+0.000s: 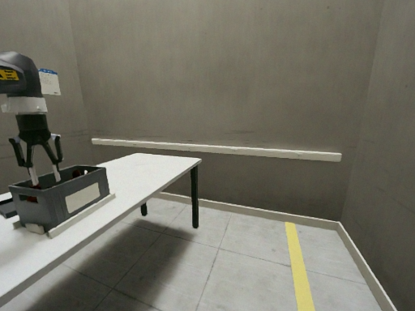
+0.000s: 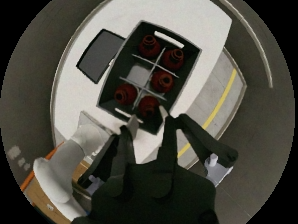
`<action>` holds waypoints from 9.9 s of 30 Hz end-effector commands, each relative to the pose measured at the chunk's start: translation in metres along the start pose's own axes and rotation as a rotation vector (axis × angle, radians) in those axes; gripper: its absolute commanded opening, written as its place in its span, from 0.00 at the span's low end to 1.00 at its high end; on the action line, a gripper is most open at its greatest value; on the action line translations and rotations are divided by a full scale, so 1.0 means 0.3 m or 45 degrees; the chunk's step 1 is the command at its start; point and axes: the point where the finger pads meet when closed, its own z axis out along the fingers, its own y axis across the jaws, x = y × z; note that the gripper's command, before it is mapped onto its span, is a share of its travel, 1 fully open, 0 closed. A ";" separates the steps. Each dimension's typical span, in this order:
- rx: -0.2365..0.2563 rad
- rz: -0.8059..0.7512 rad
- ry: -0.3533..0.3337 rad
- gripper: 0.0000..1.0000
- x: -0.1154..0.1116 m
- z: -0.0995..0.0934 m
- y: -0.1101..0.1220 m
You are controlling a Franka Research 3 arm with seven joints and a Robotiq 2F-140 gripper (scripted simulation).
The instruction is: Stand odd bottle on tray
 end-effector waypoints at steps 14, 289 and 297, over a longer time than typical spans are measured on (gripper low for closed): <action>-0.003 0.005 -0.002 0.44 -0.004 0.002 0.003; -0.003 0.005 -0.002 0.10 0.004 0.016 0.002; -0.003 0.005 -0.002 0.10 0.004 0.009 0.002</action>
